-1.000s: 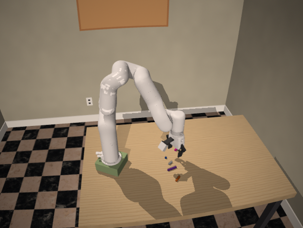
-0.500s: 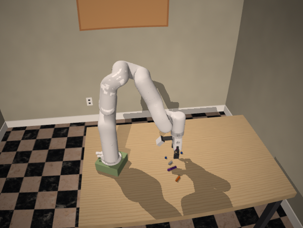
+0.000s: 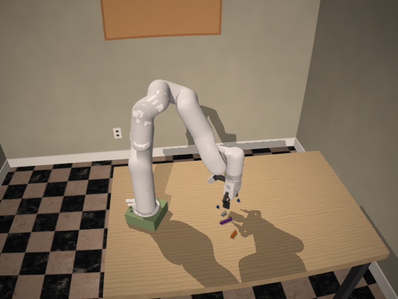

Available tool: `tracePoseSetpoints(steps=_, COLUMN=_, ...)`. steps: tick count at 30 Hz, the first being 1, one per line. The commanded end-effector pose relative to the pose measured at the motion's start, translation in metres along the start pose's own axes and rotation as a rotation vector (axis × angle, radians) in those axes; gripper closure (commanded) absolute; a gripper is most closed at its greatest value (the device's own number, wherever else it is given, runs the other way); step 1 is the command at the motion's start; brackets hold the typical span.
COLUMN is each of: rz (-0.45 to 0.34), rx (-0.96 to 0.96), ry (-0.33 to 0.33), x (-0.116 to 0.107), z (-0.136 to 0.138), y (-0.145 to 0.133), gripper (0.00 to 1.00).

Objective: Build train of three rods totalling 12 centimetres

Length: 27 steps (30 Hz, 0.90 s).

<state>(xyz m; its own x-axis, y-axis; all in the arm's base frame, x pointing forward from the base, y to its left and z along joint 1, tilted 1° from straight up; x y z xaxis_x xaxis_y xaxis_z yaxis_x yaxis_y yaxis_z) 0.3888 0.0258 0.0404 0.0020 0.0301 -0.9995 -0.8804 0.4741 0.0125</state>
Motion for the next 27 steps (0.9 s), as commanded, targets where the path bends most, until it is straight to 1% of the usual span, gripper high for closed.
tracePoseSetpoints(steps=1, rz=-0.012, rx=0.166, ry=0.015, x=-0.001, z=0.0, y=-0.002, gripper=0.0)
tracePoseSetpoints(steps=9, rz=-0.015, rx=0.496, ry=0.013, x=-0.001, z=-0.004, y=-0.005, gripper=0.0)
tracePoseSetpoints(steps=11, rz=-0.015, rx=0.496, ry=0.013, x=-0.001, z=-0.004, y=-0.005, gripper=0.0)
tracePoseSetpoints(steps=13, rz=-0.016, rx=0.637, ry=0.012, x=-0.001, z=-0.005, y=-0.006, gripper=0.0)
tracePoseSetpoints(steps=15, rz=-0.016, rx=0.695, ry=0.012, x=-0.001, z=-0.006, y=-0.006, gripper=0.0)
tracePoseSetpoints(steps=26, rz=-0.019, rx=1.151, ry=0.008, x=-0.001, z=-0.011, y=-0.009, gripper=0.0)
tracePoseSetpoints(steps=27, rz=-0.019, rx=1.151, ry=0.008, x=-0.001, z=-0.011, y=-0.009, gripper=0.0)
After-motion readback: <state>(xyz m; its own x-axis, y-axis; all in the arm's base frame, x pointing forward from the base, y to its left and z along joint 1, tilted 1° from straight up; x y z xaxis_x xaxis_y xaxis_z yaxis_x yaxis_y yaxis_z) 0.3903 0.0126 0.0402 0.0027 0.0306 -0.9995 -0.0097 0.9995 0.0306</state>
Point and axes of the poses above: the point where the finger pads meet when closed, its own x axis out along the fingers, its own z axis across the jaws, y = z × x, the point moved 2 cm from there along -x, back along the fingers, and after that the axes turned 2 degrees about -x, right-handed, at the moved point
